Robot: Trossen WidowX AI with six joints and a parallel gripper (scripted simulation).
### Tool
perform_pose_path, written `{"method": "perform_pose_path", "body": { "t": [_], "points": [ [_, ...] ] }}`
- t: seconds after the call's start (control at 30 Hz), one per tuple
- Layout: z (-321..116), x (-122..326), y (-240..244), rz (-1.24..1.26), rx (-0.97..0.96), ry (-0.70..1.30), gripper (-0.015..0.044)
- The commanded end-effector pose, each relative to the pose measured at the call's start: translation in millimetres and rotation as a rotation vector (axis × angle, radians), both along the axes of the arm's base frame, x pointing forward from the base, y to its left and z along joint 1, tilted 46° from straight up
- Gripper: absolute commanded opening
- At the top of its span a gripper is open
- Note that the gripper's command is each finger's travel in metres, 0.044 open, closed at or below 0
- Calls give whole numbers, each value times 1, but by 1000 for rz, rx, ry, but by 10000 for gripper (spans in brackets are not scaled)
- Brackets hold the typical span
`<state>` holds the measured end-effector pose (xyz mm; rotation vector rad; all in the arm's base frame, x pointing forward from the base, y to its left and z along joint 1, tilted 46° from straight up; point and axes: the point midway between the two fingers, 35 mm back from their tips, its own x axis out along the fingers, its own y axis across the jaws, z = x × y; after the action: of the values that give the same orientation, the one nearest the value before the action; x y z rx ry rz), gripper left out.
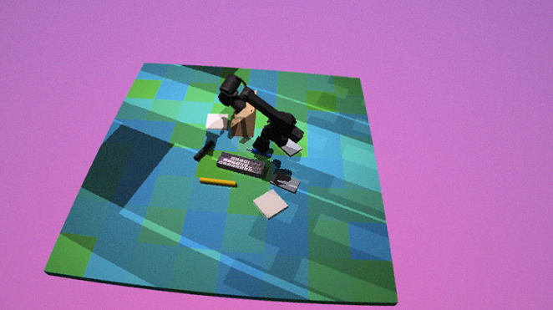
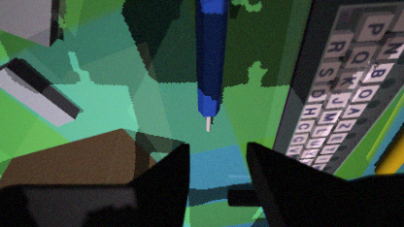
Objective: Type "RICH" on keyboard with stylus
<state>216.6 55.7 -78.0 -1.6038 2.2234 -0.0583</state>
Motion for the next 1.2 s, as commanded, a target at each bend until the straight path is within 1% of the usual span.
{"method": "perform_pose_path", "body": {
  "t": [0.0, 1.17],
  "points": [
    [-1, 0, -1, 2, 0, 12, 150],
    [-19, -3, -18, 2, -1, 12, 150]
  ]
}}
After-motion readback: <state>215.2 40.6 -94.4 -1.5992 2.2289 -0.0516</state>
